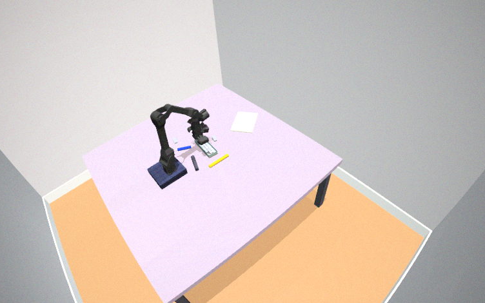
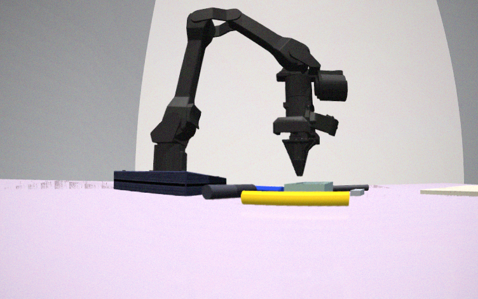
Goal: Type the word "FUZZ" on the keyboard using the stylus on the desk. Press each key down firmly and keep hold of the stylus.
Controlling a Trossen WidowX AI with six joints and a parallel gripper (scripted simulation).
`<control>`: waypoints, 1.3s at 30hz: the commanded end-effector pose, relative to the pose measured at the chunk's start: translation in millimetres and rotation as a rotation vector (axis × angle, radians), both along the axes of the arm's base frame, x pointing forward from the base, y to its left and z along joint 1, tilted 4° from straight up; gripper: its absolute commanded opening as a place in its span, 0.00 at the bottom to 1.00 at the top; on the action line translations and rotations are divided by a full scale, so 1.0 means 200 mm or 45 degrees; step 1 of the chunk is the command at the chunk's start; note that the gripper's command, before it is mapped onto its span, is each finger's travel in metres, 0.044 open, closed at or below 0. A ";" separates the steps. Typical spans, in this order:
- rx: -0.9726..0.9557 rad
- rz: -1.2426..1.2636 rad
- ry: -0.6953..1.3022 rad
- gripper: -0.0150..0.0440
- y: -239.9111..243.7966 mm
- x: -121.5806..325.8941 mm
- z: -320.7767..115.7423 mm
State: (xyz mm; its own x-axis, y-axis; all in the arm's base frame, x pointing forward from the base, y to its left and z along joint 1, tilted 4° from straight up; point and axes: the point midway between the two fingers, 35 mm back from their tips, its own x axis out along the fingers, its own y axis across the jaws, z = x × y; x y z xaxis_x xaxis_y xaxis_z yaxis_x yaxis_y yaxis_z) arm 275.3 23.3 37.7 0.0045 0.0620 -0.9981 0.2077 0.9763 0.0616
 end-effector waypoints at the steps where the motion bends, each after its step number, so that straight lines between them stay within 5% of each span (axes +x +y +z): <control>1: 0.004 -0.008 -0.008 0.25 0.10 0.02 0.02; 11: 0.004 -0.008 -0.008 0.25 0.10 0.02 0.03; 17: 0.004 -0.008 -0.008 0.25 0.08 0.02 0.32; 26: 0.005 -0.012 -0.015 0.25 0.08 0.03 0.29; 30: 0.005 -0.013 -0.014 0.43 0.08 0.03 0.29; 34: 0.005 -0.013 -0.014 0.25 0.08 0.03 0.29; 39: 0.005 -0.013 -0.014 0.25 0.08 0.03 0.29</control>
State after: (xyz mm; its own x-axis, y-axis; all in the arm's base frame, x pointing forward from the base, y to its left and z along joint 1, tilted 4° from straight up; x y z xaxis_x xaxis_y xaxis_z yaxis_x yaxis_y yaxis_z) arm 280.9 39.6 96.2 0.0160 0.0660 -0.9977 0.2168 0.9738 0.0679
